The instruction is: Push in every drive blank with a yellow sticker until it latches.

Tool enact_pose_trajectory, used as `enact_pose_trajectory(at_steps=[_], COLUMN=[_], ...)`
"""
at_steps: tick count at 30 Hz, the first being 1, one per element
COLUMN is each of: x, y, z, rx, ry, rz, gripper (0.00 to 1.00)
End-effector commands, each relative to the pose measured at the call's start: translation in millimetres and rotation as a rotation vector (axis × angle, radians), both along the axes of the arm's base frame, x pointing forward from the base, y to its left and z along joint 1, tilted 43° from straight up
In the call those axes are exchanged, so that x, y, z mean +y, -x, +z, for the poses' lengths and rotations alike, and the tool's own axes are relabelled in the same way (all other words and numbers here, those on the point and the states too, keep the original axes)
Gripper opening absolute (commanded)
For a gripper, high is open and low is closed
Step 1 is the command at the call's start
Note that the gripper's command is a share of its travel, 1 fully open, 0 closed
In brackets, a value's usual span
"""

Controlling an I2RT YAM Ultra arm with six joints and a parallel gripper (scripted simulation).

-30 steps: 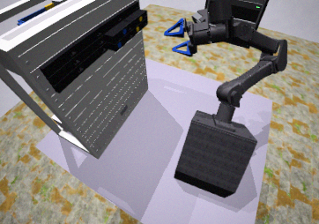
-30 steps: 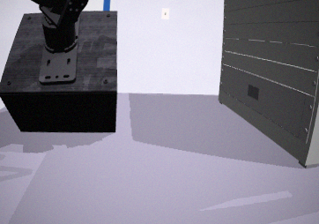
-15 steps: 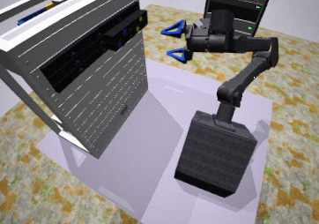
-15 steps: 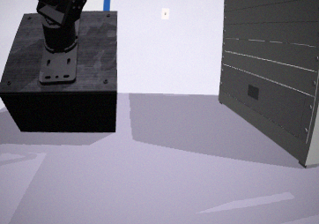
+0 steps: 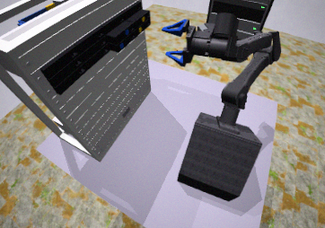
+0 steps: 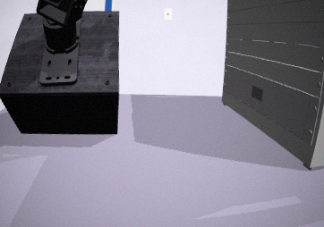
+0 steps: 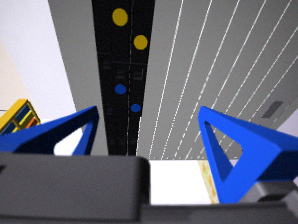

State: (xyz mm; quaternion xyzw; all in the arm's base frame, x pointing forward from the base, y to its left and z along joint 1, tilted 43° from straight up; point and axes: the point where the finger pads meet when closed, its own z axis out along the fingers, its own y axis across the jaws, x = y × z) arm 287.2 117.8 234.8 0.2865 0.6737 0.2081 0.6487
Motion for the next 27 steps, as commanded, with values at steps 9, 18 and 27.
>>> enact_pose_trajectory(at_steps=[9,18,27], x=[12.6,17.8,17.3], y=[-0.4,-1.4,-0.5], z=[6.6,13.5,7.7], rx=[-0.083,-0.108,-0.102], ry=[-0.058,-0.089,-0.080], rz=[0.009,0.015,0.017], gripper=[1.00,1.00,1.00])
